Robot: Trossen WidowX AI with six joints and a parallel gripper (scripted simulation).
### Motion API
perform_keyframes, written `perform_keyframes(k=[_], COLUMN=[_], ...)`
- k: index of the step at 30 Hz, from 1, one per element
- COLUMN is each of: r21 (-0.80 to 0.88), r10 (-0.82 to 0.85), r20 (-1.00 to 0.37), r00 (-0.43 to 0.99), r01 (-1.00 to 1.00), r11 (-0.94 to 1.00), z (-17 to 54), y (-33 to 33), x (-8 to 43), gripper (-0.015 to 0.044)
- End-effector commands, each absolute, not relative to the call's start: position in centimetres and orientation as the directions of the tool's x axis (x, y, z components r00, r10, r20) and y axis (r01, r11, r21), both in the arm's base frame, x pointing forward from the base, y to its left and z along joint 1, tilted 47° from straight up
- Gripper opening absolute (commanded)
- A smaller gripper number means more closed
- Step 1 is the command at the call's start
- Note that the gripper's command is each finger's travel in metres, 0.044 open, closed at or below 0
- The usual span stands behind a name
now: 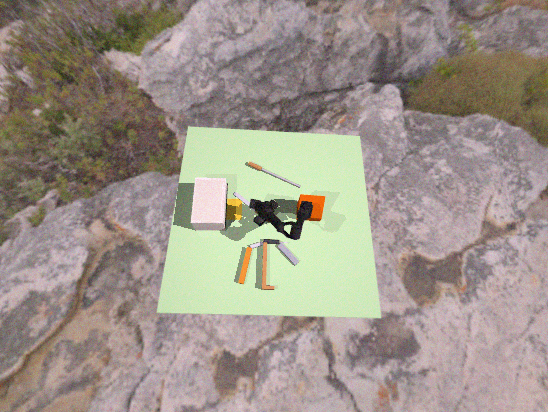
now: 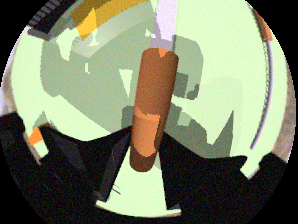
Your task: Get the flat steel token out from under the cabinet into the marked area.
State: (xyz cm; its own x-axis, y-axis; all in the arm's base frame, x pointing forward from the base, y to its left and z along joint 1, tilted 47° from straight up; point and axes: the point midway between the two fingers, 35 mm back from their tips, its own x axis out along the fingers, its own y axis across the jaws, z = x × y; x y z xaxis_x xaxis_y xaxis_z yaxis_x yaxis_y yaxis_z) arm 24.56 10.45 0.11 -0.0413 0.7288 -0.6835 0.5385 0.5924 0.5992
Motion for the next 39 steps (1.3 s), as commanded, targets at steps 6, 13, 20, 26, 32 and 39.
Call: perform_keyframes(k=[6,13,20,26,32,39], r21=[0.602,0.602,0.603,0.603,0.603,0.603], r10=[0.73,0.731,0.731,0.731,0.731,0.731], r20=[-0.682,-0.682,-0.682,-0.681,-0.681,-0.681], r00=[-0.036,-0.036,-0.036,-0.036,-0.036,-0.036], r01=[0.539,0.539,0.539,0.539,0.539,0.539], r11=[0.589,0.589,0.589,0.588,0.588,0.588], z=[1.0,1.6,2.2,2.7,3.2,3.8], y=[11.1,11.7,12.2,12.7,13.1,13.7], x=[24.5,24.3,24.2,24.1,23.9,23.8], gripper=[0.0,0.0,0.0,0.0,0.0,0.0])
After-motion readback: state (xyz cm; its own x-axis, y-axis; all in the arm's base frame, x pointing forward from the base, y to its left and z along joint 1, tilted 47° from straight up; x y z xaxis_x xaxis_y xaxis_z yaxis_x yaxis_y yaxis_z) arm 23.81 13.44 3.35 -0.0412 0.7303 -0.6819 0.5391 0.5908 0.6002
